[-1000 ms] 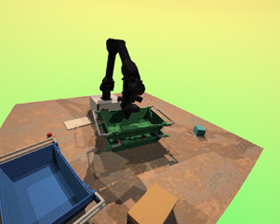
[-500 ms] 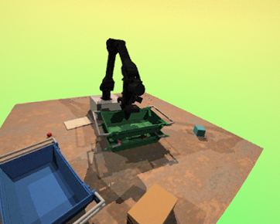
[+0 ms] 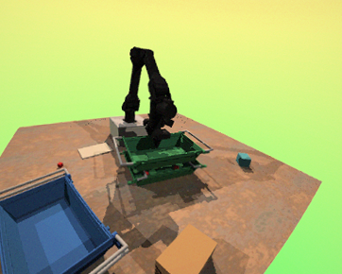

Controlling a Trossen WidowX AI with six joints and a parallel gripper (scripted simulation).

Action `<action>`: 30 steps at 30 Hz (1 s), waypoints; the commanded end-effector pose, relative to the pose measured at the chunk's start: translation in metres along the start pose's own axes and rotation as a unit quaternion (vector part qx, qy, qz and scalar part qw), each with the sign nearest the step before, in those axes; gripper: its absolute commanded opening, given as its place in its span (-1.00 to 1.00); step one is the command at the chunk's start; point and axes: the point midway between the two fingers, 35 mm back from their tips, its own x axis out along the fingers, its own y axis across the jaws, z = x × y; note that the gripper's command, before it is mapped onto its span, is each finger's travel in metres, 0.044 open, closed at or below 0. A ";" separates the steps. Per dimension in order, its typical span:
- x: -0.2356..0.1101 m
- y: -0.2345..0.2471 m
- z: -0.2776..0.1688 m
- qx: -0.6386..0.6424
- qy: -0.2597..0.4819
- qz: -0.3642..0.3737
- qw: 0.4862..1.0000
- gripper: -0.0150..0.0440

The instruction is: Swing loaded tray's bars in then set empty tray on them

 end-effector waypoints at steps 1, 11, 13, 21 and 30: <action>0.000 0.000 0.000 0.000 -0.001 0.001 1.000 0.55; 0.000 0.000 0.000 0.000 0.000 0.000 1.000 1.00; 0.000 0.000 0.000 0.000 0.000 0.000 1.000 1.00; -0.016 -0.003 0.000 0.000 0.000 0.000 1.000 1.00; -0.078 -0.005 0.000 0.000 -0.001 0.000 1.000 1.00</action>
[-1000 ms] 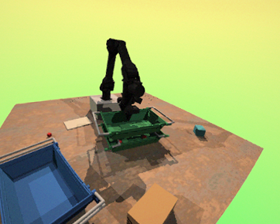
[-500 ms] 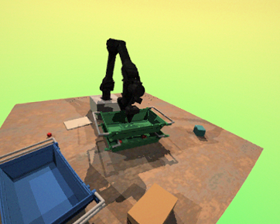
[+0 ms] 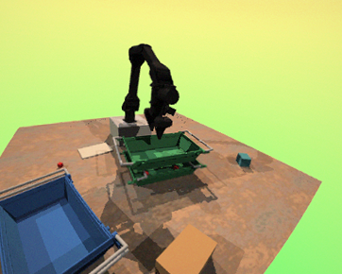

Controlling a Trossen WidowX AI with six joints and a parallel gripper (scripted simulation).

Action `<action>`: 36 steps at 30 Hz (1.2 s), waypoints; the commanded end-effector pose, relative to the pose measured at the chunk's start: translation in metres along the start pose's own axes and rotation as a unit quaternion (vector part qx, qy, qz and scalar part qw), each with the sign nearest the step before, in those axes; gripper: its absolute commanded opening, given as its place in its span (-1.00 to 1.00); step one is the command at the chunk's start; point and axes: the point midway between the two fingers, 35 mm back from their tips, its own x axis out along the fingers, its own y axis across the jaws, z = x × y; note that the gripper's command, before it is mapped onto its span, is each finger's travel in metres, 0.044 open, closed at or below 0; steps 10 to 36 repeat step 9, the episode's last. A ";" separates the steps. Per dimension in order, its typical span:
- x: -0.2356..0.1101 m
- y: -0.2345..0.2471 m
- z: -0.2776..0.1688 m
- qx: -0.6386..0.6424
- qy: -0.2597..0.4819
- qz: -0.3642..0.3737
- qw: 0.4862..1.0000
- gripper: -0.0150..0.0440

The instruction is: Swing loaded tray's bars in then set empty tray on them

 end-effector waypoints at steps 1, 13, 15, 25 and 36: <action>-0.031 0.001 0.000 -0.002 -0.002 -0.003 1.000 1.00; -0.049 0.004 -0.001 0.000 -0.001 -0.005 1.000 1.00; -0.049 0.004 -0.001 0.000 -0.001 -0.005 1.000 1.00; -0.049 0.004 -0.001 0.000 -0.001 -0.005 1.000 1.00; -0.049 0.004 -0.001 0.000 -0.001 -0.005 1.000 1.00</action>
